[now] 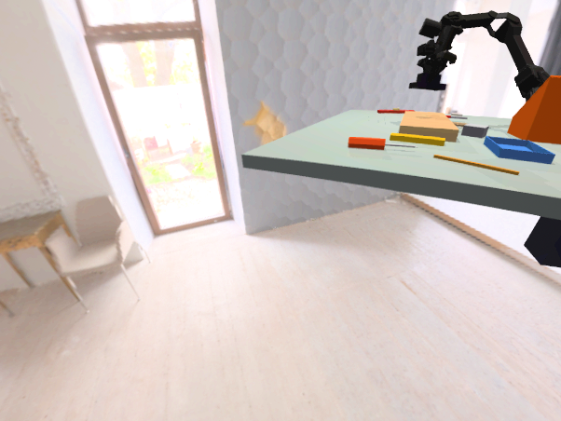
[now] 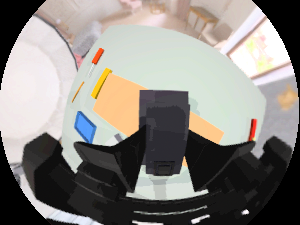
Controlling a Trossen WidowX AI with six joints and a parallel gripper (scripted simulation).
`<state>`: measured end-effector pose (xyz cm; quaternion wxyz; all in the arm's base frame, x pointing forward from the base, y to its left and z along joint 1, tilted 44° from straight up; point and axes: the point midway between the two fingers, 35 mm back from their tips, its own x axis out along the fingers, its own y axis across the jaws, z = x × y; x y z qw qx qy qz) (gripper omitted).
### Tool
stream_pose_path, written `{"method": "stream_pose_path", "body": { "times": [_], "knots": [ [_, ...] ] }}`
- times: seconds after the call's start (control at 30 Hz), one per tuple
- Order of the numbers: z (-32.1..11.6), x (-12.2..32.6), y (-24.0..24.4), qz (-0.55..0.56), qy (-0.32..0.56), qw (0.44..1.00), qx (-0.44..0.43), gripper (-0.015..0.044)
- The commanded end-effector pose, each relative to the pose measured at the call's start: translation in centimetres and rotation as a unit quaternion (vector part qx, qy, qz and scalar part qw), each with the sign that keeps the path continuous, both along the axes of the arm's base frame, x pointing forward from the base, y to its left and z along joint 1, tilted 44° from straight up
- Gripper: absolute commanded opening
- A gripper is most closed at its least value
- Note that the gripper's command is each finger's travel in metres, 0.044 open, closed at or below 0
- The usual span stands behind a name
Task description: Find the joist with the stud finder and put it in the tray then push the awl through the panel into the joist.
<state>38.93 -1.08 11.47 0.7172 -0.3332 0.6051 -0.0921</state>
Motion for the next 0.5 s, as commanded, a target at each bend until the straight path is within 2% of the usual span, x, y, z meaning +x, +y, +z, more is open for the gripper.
{"method": "stream_pose_path", "body": {
  "times": [0.0, 0.47],
  "knots": [
    [-2.8, 0.4, 3.9, 0.051, 0.032, 0.998, 0.012, 0.0],
    [-11.9, -2.4, 14.5, 0.186, 0.142, 0.972, 0.027, 0.0]
  ]
}}
